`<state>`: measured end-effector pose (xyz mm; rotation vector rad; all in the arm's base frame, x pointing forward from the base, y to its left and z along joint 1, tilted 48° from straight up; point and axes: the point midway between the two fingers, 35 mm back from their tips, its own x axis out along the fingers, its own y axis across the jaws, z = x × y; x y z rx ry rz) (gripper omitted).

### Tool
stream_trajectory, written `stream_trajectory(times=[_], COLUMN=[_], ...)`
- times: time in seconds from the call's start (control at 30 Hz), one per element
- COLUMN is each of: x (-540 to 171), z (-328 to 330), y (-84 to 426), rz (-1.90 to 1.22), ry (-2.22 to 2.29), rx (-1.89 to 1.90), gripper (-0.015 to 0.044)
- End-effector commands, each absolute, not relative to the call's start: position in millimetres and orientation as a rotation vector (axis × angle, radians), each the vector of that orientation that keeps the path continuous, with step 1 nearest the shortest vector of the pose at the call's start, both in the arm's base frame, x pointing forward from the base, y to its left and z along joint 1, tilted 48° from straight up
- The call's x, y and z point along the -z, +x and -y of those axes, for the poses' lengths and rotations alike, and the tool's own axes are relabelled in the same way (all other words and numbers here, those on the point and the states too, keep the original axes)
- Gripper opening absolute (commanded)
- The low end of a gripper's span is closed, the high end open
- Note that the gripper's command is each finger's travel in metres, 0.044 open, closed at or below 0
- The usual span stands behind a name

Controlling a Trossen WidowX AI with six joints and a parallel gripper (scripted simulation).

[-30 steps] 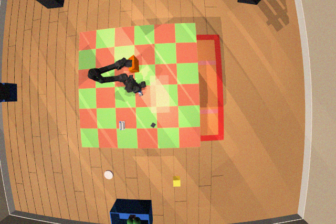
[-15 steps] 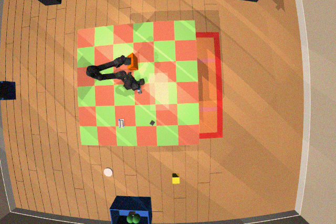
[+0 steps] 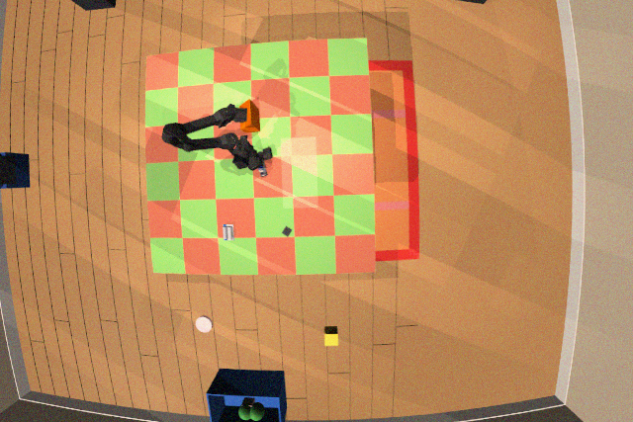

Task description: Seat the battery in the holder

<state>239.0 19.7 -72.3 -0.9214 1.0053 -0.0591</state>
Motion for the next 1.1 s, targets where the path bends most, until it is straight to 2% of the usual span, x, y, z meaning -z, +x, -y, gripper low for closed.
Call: stream_trajectory(times=[0.0, 1.07], x=[74, 86], z=[-17, -22], y=[235, 245], rz=[-1.02, -1.162], ry=[-0.926, -0.879], rx=[0.058, 0.112], gripper=[0.008, 0.008])
